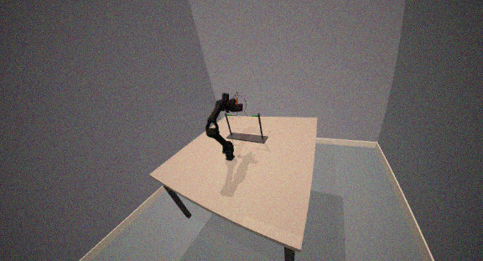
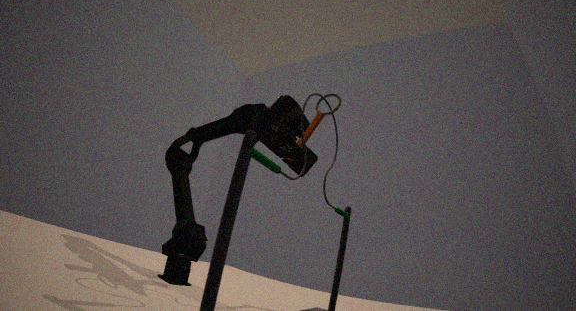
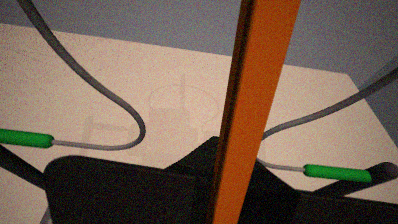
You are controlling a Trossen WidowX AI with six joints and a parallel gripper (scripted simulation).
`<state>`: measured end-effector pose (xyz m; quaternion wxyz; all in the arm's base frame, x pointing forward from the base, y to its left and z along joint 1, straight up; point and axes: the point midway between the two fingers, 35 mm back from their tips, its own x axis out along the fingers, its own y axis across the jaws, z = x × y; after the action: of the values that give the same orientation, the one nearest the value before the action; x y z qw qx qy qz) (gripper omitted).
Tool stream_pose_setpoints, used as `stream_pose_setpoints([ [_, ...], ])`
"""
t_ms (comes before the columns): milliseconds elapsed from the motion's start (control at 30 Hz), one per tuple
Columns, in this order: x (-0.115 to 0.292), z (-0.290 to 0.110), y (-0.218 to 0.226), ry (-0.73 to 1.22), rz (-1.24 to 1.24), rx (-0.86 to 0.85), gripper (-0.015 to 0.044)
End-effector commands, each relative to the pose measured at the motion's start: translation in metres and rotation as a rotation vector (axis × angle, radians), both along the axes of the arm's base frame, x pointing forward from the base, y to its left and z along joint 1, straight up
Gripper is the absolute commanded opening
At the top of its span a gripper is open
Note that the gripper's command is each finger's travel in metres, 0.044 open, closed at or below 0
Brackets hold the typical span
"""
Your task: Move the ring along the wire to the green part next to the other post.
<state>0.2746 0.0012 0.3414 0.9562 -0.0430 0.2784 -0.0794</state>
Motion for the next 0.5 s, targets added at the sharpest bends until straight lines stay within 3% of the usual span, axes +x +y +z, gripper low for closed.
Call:
stream_pose_setpoints([
  [0, -0.0002, 0.0011, -0.0029, -0.004, -0.003, -0.057, -0.015],
  [467, -0.0005, 0.0028, -0.0103, -0.005, -0.004, -0.233, -0.015],
])
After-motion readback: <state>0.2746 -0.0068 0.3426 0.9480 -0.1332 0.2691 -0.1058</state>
